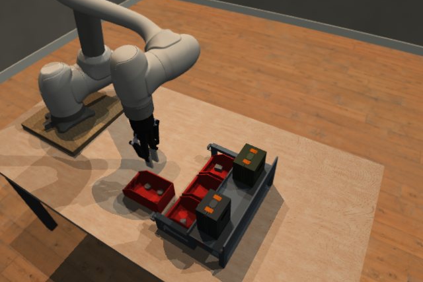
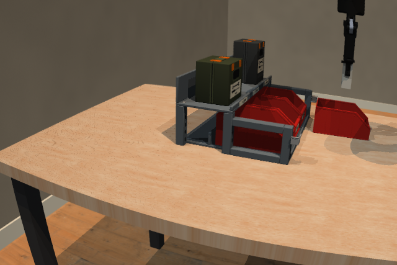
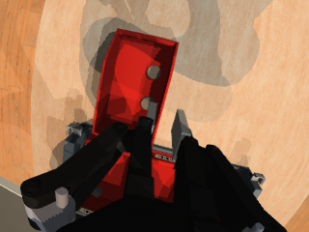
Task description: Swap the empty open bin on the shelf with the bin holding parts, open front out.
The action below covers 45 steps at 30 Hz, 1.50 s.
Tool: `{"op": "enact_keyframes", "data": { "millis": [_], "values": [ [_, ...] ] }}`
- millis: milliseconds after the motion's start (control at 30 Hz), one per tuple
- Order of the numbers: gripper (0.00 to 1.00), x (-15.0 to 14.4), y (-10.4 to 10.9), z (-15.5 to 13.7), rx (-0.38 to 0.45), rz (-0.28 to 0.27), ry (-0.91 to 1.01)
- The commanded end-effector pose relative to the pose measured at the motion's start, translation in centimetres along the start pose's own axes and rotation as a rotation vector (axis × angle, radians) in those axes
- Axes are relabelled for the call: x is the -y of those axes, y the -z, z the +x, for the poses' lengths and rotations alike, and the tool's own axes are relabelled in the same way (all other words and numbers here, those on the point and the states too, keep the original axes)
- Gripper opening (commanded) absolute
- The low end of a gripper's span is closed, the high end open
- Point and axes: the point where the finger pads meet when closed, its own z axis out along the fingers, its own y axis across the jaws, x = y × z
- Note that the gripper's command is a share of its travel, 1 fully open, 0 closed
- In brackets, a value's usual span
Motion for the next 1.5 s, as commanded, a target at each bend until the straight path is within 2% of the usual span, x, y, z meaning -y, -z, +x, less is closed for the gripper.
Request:
{"op": "enact_keyframes", "data": {
  "millis": [0,767,1467],
  "values": [
    [0.24,0.0,-0.5,0.0,0.0,0.0,0.0],
    [0.24,0.1,-4.5,0.0,0.0,0.0,0.0],
    [0.24,0.1,-5.3,0.0,0.0,0.0,0.0]
  ]
}}
